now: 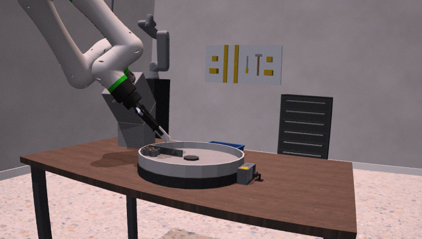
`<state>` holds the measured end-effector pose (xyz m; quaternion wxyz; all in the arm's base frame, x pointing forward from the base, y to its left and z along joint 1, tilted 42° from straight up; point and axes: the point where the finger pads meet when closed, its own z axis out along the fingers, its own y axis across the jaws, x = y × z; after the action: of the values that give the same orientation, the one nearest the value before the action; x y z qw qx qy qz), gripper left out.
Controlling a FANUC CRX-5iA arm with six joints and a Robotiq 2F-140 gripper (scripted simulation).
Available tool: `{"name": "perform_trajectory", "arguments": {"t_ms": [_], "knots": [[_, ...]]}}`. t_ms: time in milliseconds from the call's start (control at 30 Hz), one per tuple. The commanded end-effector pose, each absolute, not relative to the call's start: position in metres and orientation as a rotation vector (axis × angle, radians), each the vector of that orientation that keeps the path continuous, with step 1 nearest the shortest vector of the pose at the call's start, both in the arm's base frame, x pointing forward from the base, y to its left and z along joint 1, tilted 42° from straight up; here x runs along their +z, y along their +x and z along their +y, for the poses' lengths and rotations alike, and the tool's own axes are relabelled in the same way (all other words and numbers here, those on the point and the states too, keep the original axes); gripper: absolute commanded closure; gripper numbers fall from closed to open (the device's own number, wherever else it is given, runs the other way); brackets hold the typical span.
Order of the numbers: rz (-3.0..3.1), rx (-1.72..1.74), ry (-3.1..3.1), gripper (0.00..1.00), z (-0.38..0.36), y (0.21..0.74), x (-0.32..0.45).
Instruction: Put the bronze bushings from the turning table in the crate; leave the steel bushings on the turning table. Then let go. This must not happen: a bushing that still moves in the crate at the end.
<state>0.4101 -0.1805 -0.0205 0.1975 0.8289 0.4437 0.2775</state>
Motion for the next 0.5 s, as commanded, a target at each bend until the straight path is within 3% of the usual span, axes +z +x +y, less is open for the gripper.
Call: {"name": "perform_trajectory", "arguments": {"t_ms": [0,467], "knots": [[1.254,0.731,2.32,0.94,-0.197,0.392,-0.006],[1.255,0.696,2.307,0.94,-0.213,0.377,0.0]]}}
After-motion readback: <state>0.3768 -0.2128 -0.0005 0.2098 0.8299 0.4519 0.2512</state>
